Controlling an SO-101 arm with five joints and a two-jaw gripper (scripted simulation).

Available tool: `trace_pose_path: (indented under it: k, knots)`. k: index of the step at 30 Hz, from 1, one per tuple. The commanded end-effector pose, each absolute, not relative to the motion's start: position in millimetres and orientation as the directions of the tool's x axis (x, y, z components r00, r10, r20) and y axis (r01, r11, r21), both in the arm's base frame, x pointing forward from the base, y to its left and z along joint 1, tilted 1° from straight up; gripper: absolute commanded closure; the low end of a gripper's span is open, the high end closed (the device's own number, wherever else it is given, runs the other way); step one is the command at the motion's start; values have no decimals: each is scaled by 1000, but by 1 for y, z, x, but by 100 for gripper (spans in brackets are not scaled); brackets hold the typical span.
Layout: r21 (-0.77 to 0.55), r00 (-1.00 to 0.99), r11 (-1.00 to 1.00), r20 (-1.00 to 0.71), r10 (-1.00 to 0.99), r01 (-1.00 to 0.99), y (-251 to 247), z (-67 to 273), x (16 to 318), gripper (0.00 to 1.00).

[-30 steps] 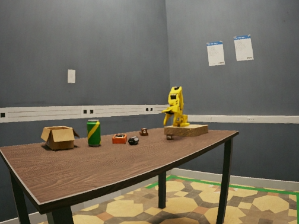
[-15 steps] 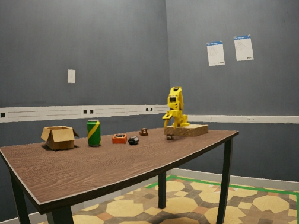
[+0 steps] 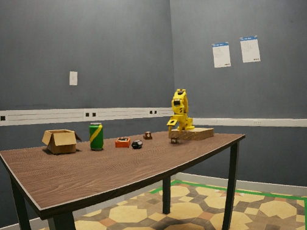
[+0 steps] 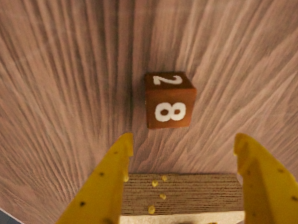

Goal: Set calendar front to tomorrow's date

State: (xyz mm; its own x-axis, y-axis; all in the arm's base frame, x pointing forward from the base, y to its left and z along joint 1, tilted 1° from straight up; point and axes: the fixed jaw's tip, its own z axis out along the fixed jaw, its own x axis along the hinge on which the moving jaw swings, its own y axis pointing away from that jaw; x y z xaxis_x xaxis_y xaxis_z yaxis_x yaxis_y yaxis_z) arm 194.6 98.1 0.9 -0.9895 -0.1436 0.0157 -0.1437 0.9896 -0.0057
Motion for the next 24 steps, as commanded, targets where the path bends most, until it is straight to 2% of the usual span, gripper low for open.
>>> trace_pose_path:
  k: [1, 24]
  knots:
    - [-8, -987, 987, 27, -161, -161, 99, 0, 194, 65]
    - [-8, -985, 985, 27, -172, -173, 102, 2, 194, 65]
